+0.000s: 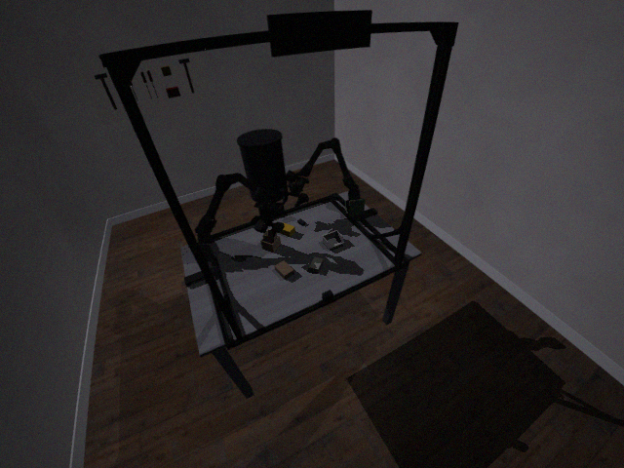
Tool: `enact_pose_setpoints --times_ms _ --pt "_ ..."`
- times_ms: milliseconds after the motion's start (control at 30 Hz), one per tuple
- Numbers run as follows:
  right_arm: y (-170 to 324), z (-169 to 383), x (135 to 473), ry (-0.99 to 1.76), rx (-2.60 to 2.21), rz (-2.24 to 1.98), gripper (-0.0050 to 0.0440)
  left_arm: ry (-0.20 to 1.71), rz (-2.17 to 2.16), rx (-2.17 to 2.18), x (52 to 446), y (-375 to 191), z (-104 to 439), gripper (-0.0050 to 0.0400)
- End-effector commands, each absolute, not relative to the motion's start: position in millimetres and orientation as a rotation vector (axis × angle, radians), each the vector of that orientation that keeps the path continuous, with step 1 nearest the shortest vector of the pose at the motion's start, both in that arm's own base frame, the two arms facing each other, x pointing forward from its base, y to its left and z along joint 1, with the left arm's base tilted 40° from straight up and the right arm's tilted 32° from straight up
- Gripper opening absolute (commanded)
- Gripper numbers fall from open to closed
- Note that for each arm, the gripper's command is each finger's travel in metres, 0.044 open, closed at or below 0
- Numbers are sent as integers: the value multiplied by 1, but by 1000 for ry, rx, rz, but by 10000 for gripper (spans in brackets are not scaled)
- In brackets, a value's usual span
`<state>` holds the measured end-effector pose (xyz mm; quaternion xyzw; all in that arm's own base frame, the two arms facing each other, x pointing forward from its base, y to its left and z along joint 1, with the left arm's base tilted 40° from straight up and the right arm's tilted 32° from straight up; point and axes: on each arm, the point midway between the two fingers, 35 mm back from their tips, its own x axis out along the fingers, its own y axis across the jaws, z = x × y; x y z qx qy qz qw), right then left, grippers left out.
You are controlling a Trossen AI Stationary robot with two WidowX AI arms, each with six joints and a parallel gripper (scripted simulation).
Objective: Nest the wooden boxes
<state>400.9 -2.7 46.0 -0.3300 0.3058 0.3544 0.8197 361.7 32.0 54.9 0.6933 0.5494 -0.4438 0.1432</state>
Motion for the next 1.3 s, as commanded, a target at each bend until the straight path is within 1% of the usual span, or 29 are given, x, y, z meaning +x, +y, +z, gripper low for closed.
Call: enact_pose_setpoints --times_ms 0,1267 --pt "-2 46 401 647 -705 757 400 1589 -1285 2003 360 34 53 0" --pt "-2 46 401 647 -705 757 400 1589 -1285 2003 360 37 49 0"
